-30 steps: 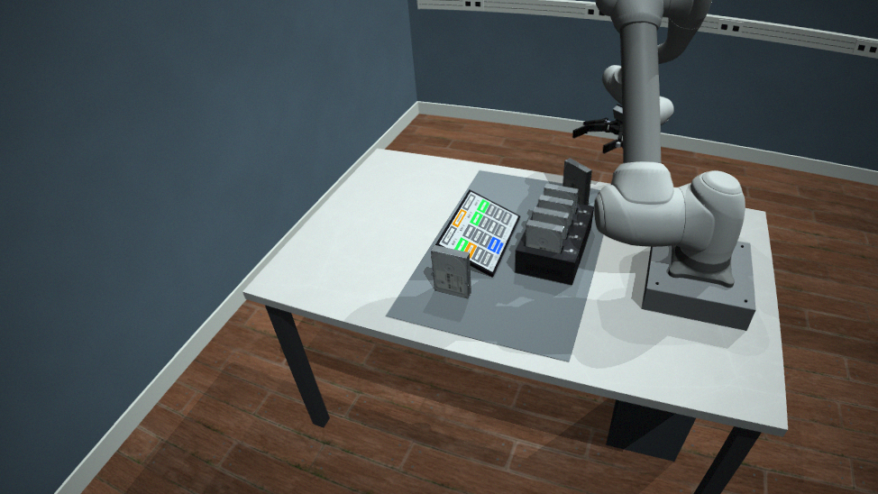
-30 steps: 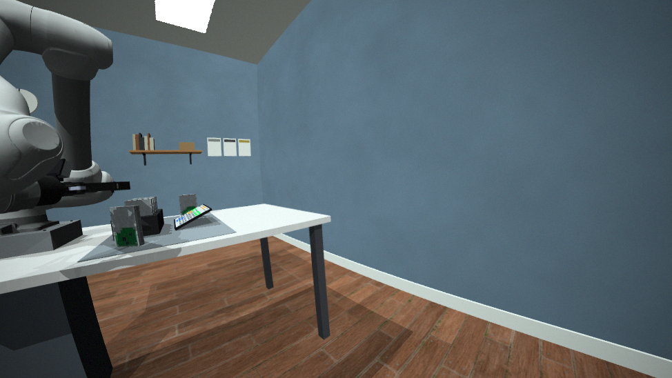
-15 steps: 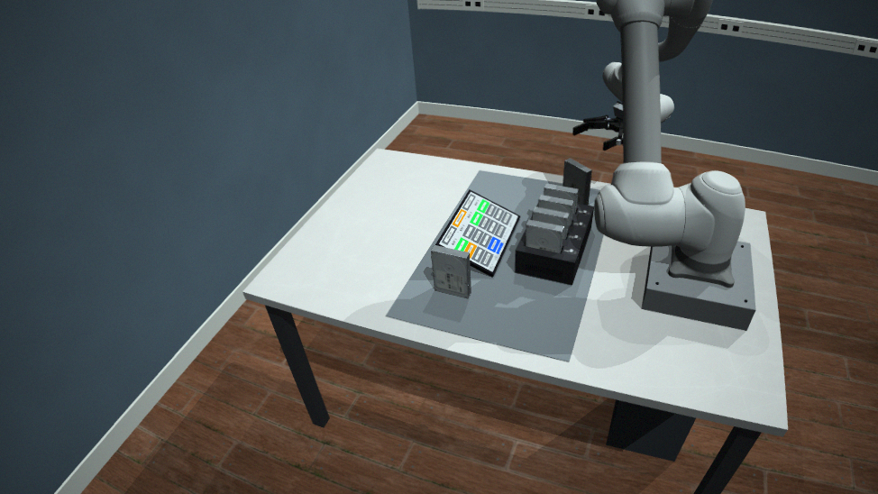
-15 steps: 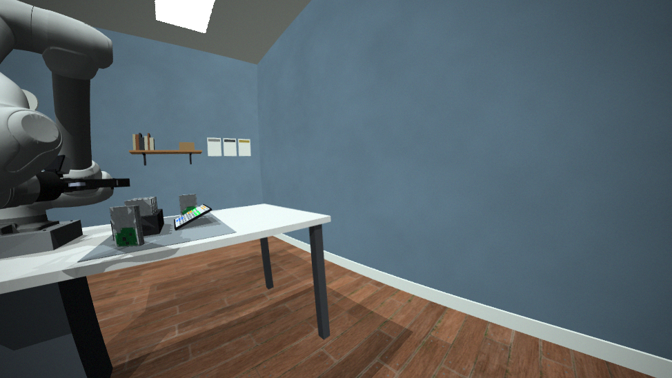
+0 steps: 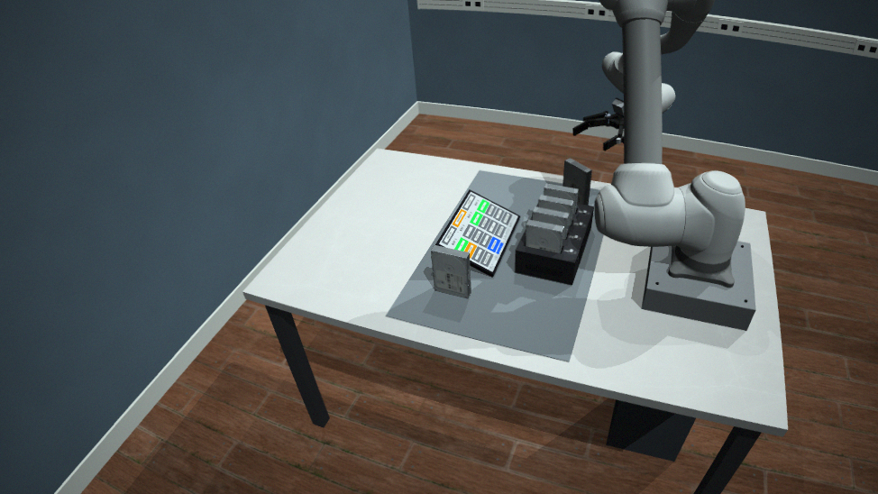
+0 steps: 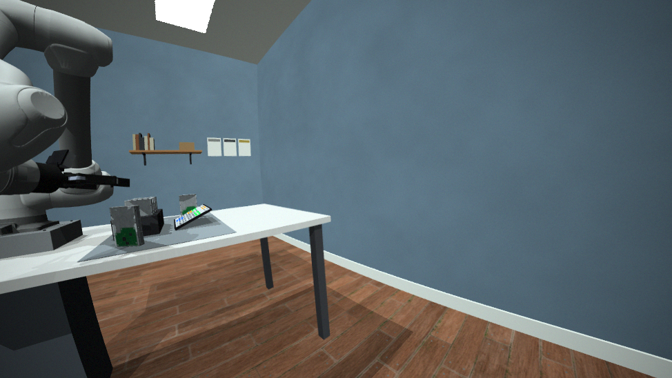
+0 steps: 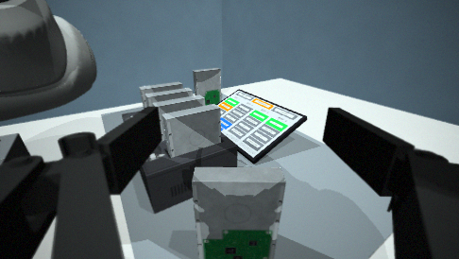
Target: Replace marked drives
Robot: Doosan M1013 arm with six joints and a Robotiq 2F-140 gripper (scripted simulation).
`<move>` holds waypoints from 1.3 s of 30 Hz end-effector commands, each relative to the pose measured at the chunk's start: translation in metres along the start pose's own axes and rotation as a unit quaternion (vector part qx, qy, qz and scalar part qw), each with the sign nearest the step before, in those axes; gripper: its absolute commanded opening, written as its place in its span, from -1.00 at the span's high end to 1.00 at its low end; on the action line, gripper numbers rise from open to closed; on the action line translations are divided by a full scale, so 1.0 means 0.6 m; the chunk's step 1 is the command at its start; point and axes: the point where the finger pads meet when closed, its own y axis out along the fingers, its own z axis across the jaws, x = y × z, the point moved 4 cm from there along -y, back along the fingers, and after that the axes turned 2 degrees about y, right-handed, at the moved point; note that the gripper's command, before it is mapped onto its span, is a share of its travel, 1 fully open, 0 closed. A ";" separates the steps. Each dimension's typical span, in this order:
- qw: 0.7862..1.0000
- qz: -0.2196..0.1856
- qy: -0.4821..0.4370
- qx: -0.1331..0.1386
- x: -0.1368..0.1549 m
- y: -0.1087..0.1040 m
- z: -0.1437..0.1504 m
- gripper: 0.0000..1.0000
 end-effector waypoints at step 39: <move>0.954 -0.300 0.001 0.010 -0.038 0.012 -0.002 -0.78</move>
